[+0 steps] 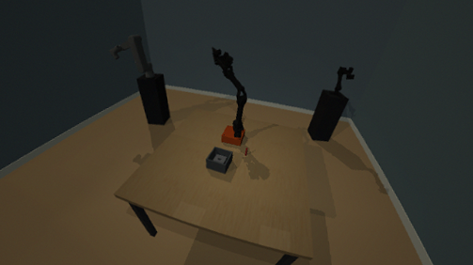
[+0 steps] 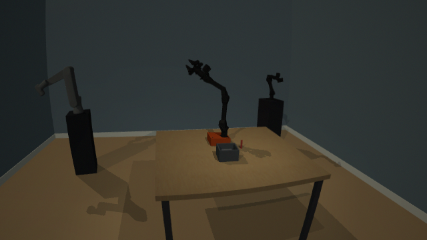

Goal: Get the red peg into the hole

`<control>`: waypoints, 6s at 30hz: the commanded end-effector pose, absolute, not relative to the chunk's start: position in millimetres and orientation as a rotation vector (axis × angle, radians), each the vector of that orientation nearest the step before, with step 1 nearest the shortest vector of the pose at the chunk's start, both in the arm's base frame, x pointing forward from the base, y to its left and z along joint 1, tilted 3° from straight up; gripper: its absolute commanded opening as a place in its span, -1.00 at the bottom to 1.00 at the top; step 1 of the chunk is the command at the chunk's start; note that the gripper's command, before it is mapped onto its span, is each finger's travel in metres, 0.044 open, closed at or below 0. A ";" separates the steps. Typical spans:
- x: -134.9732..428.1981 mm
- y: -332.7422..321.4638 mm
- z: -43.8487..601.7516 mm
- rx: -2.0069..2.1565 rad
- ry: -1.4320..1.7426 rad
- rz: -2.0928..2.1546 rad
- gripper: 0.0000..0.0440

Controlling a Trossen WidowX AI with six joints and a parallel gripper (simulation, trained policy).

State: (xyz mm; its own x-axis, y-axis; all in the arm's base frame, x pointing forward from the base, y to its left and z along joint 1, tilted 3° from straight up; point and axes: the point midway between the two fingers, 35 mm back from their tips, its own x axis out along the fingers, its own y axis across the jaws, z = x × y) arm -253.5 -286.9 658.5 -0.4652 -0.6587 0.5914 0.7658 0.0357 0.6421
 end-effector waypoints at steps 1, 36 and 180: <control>-252.0 -290.6 655.9 -0.119 -1.201 -1.664 0.92; 76.0 -403.6 401.9 0.805 -0.294 -1.464 1.00; 276.4 -21.5 114.2 0.560 1.128 -0.829 -1.00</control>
